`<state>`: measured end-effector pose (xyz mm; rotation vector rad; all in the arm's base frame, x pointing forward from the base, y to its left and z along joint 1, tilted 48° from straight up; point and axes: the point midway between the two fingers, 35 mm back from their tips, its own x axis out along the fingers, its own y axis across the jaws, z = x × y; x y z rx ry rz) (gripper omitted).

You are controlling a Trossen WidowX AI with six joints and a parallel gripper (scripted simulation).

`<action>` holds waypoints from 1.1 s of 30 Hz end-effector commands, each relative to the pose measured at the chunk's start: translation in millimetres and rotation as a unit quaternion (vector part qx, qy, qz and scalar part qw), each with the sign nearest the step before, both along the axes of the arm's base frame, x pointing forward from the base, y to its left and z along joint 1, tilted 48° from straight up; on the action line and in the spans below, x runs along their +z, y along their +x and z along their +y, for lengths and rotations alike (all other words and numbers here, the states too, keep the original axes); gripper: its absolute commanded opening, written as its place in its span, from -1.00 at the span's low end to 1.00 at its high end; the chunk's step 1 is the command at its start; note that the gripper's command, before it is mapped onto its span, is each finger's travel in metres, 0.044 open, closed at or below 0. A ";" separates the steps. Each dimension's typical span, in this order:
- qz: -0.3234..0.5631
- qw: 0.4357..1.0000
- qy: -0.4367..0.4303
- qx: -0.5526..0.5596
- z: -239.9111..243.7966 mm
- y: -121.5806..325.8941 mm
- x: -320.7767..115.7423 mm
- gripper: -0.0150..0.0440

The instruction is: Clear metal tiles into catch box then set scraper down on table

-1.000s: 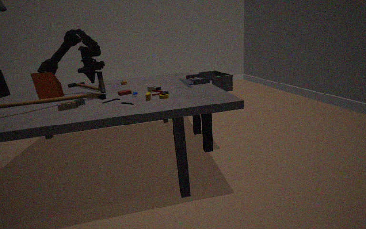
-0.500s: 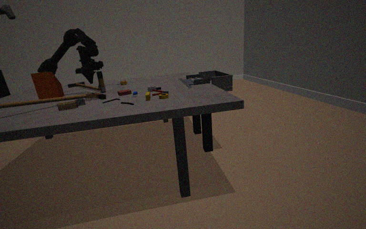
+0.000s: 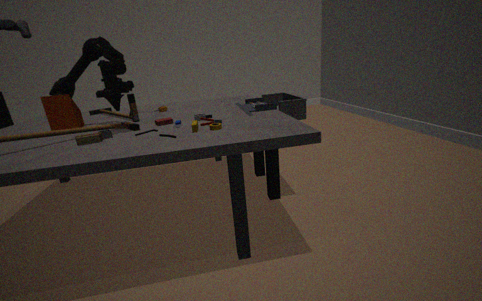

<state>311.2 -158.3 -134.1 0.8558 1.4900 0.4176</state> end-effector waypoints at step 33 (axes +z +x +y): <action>0.002 1.000 0.003 0.004 -31.2 -25.1 -45.8 -0.49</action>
